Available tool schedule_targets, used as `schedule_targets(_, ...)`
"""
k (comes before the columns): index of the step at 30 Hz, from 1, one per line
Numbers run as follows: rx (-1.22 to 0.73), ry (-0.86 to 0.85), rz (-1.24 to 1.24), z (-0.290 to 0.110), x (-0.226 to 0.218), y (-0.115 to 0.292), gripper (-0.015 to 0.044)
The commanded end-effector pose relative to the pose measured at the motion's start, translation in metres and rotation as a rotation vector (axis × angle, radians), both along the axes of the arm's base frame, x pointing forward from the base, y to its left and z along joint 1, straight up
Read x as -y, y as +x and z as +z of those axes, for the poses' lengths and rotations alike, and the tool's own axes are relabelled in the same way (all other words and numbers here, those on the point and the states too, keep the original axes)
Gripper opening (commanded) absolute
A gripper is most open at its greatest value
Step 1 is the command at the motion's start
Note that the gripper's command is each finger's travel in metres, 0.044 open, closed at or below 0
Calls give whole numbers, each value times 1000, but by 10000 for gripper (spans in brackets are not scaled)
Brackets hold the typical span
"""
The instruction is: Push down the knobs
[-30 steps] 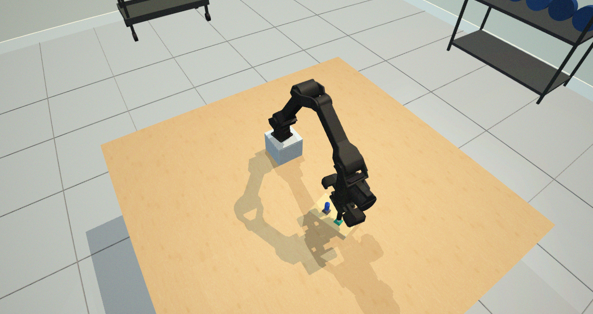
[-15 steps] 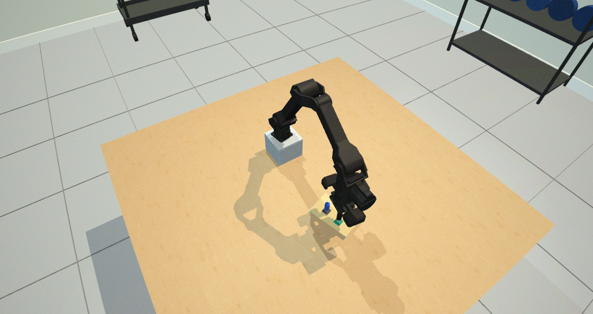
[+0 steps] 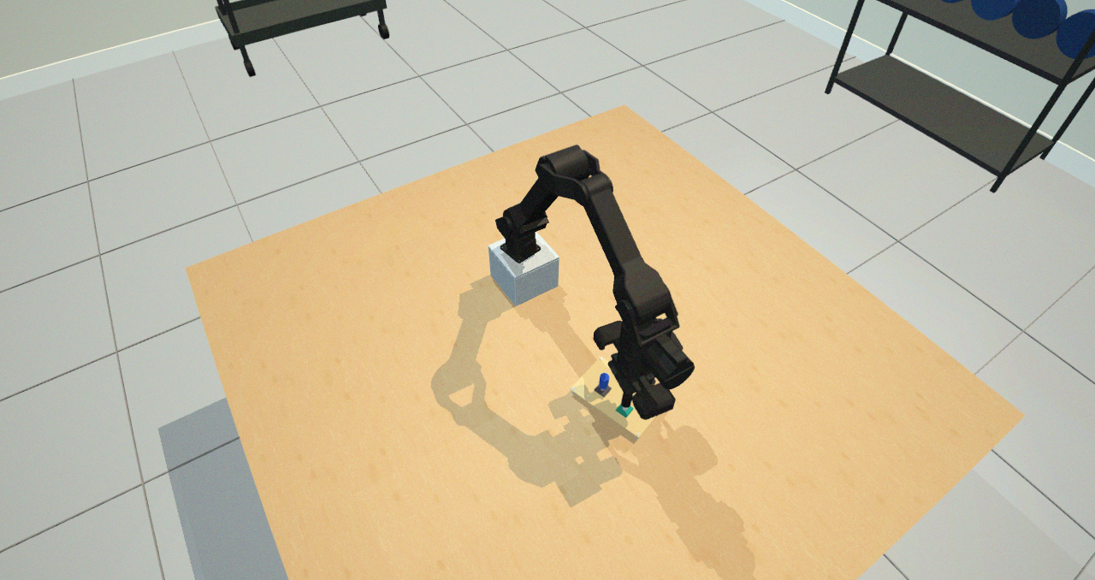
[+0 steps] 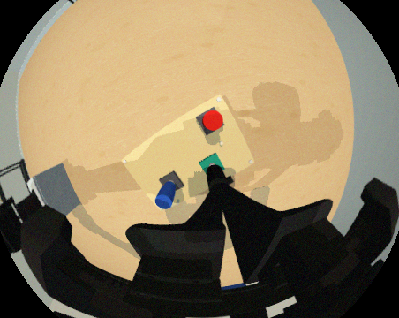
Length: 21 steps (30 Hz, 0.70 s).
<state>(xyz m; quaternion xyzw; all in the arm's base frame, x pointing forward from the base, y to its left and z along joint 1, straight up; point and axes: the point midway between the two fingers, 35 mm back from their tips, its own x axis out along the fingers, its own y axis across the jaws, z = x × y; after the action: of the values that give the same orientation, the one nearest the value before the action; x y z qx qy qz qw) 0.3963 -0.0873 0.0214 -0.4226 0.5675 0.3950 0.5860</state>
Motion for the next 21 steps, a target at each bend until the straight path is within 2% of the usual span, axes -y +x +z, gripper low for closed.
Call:
schedule_targets(1, -4, 4, 6, -15, 0, 3, 0)
schedule_targets(21, -4, 4, 6, -23, 0, 4, 0)
